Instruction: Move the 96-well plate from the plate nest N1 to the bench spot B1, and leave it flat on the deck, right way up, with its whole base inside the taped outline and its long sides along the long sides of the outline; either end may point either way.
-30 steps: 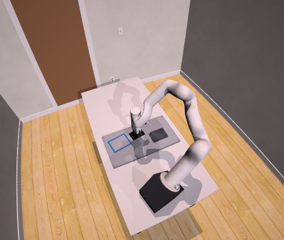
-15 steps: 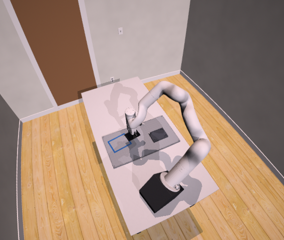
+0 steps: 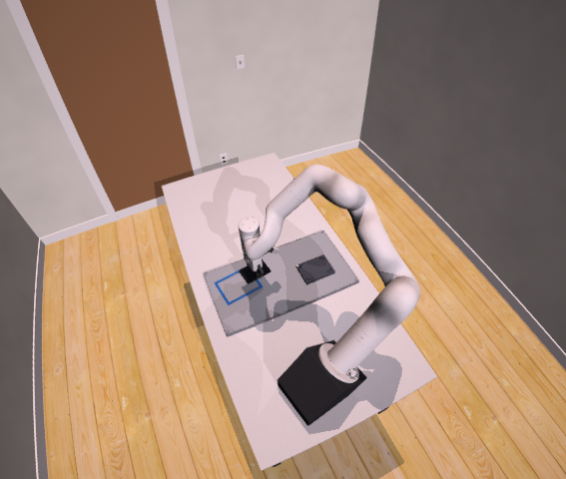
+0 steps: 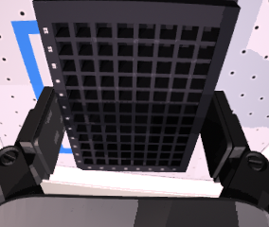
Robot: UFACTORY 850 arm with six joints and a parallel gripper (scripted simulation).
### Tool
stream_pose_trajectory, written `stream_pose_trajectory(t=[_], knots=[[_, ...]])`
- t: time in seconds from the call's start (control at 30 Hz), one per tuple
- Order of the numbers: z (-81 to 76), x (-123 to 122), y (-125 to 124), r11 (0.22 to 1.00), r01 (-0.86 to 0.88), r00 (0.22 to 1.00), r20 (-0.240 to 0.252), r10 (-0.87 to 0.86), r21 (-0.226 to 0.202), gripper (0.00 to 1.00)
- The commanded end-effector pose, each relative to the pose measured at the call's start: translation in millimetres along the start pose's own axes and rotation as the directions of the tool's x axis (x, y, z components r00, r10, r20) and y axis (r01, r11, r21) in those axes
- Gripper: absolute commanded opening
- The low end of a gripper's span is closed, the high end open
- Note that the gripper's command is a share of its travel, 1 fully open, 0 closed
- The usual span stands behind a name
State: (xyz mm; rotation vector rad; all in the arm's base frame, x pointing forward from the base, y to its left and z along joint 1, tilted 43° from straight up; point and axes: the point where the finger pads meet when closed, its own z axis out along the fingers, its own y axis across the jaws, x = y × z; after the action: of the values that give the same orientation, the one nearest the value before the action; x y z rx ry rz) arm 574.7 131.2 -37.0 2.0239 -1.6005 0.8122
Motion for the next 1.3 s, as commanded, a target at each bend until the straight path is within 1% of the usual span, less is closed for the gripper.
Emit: stream_pose_trajectory(t=[0.0, 0.13, 0.2, 0.7, 0.77, 0.9, 1.27], knots=[[-0.3, -15, -6, 1.000, -0.001, 1.000, 0.000, 0.001, 0.001, 0.00], [0.1, -27, -11, 1.000, -0.001, 1.000, 0.000, 0.001, 0.001, 0.00], [0.1, -27, -11, 1.000, -0.001, 1.000, 0.000, 0.001, 0.001, 0.00], [1.6, -74, -28, 1.000, -0.001, 1.000, 0.000, 0.001, 0.001, 0.00], [1.6, -74, -28, 1.000, -0.001, 1.000, 0.000, 0.001, 0.001, 0.00], [1.9, -86, -33, 1.000, -0.001, 1.000, 0.000, 0.001, 0.001, 0.00], [1.9, -87, -33, 1.000, -0.001, 1.000, 0.000, 0.001, 0.001, 0.00]])
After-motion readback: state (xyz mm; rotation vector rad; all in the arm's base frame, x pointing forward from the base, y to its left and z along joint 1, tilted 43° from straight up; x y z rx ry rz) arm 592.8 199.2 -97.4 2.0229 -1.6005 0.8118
